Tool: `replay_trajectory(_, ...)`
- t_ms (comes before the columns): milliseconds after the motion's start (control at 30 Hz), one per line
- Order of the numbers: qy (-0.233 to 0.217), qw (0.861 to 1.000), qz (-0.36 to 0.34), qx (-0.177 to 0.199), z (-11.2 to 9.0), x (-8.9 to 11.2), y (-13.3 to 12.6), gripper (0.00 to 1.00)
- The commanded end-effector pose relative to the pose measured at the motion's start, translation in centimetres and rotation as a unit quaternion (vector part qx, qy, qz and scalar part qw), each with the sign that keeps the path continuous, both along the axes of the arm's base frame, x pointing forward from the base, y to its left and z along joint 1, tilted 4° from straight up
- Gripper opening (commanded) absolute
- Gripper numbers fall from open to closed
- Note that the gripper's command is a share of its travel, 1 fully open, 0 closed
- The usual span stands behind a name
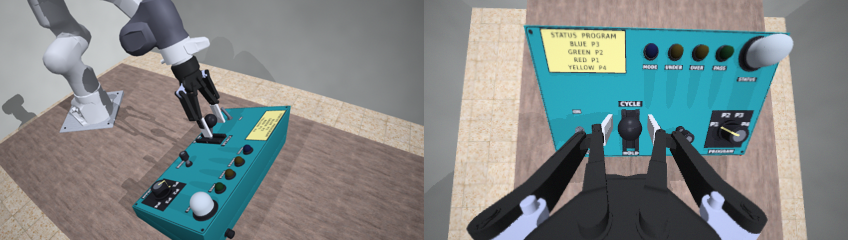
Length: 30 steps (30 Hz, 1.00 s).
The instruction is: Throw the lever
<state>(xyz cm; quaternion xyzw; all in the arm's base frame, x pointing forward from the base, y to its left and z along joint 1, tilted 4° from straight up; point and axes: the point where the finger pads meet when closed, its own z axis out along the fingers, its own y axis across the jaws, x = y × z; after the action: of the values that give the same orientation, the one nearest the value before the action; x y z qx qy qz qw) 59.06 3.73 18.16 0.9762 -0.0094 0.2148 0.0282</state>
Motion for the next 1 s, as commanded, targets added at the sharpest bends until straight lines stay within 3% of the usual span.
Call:
replay_trajectory(0,0.000,1.000,0.003,-0.001,0.0,0.1,0.0,0.44)
replay_trajectory(400,0.000,1.000,0.003,-0.001,0.7,-0.3,0.1,0.44)
replay_trajectory(667,0.000,1.000,0.003,-0.001,4.1,-1.8,0.3,0.44)
replay_trajectory(733,0.000,1.000,0.003,-0.001,4.1,-1.8,0.3,0.44)
replay_trajectory(967,0.000,1.000,0.003,-0.001,7.6,-3.4,0.5,0.44)
